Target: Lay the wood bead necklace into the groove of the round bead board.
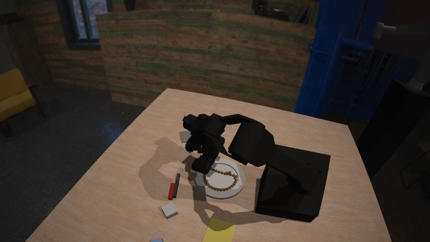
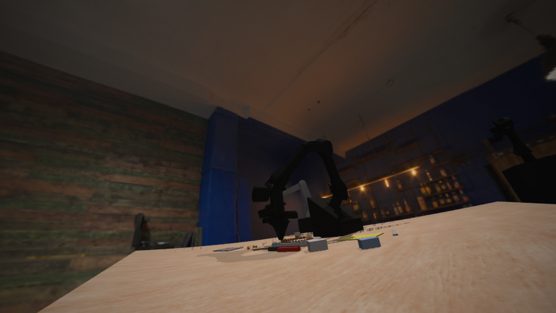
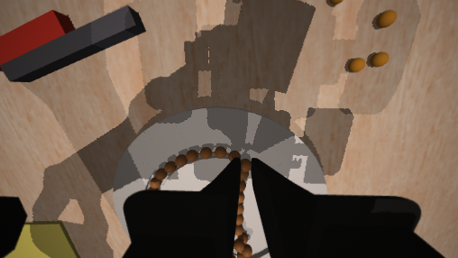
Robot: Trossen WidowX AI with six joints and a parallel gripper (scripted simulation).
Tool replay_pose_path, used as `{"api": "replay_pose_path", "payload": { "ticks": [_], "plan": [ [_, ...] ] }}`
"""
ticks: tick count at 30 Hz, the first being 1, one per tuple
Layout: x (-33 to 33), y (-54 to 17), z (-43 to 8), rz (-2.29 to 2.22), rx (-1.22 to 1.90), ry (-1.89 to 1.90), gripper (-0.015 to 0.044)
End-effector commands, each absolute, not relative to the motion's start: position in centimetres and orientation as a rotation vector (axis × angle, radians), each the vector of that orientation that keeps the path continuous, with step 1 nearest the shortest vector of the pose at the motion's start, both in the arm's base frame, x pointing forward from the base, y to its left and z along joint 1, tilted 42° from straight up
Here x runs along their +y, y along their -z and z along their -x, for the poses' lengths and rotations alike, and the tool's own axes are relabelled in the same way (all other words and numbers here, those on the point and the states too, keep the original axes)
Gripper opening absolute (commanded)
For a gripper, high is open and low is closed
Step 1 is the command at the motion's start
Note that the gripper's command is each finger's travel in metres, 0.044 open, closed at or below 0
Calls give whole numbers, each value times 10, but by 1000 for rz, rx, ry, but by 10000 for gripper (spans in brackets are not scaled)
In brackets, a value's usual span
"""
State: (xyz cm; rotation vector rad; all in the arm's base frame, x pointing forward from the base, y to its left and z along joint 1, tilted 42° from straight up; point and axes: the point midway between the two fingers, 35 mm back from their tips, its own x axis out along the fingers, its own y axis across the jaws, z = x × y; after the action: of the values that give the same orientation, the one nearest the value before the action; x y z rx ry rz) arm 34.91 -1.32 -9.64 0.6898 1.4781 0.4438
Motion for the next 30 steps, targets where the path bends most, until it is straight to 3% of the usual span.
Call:
{"api": "replay_pose_path", "payload": {
  "ticks": [1, 9, 25, 30],
  "plan": [
    [-13, 99, -350, -684, 1479, -446, 0],
    [-9, 104, -350, -685, 1479, -447, 0],
    [-14, 98, -350, -684, 1479, -447, 420],
    [-15, 98, -350, -684, 1479, -446, 440]
  ]
}}
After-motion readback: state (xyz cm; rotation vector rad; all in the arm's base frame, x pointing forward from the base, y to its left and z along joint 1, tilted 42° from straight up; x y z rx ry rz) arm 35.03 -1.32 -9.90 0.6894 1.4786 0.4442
